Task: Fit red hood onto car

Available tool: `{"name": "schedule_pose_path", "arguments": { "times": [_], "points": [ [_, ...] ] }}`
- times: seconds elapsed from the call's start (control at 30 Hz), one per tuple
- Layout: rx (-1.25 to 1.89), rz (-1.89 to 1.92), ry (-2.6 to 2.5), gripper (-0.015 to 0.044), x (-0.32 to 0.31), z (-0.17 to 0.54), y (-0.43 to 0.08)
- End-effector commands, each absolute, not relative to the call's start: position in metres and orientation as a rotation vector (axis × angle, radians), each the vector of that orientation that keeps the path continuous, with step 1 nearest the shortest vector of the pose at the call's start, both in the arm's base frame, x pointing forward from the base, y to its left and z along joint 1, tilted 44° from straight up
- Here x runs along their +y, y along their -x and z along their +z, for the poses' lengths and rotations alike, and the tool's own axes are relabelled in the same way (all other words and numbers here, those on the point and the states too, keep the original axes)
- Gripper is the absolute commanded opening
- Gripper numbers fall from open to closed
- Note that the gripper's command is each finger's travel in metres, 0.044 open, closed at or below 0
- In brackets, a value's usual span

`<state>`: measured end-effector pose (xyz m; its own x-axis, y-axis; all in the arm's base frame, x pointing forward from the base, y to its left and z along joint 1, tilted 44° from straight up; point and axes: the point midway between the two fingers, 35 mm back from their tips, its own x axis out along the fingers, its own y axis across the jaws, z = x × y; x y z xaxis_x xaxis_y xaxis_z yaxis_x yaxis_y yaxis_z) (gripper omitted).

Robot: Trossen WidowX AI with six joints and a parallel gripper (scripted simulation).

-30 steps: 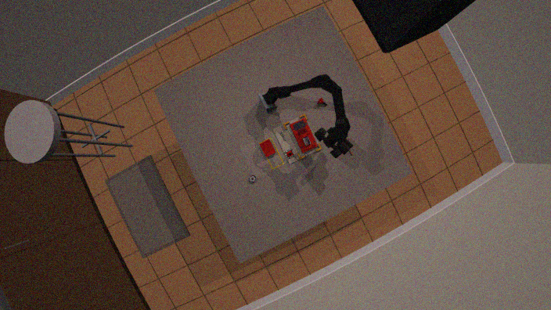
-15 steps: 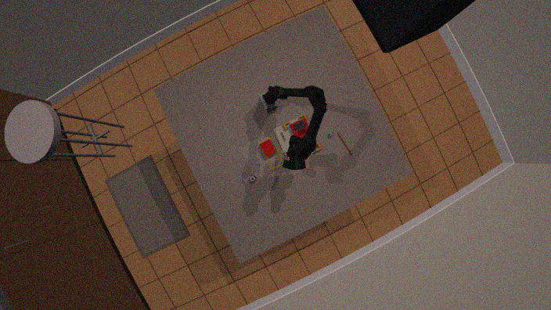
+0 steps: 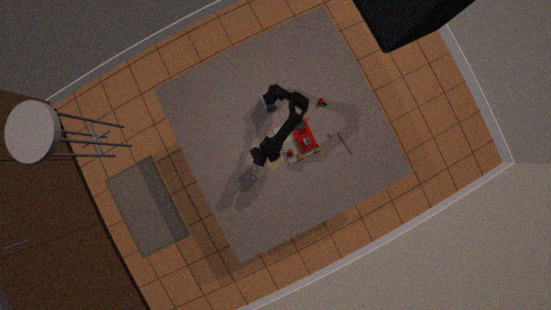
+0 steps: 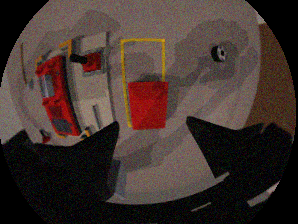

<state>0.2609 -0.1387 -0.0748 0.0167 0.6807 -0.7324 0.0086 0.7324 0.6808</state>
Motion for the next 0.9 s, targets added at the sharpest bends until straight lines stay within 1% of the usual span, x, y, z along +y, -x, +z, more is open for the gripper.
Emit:
{"name": "schedule_pose_path", "arguments": {
  "times": [0.0, 0.87],
  "points": [
    [1.486, 0.560, -0.615, 0.0440, -0.139, -0.075, -0.260],
    [1.485, 0.560, -0.615, 0.0440, -0.124, -0.091, -0.261]
  ]
}}
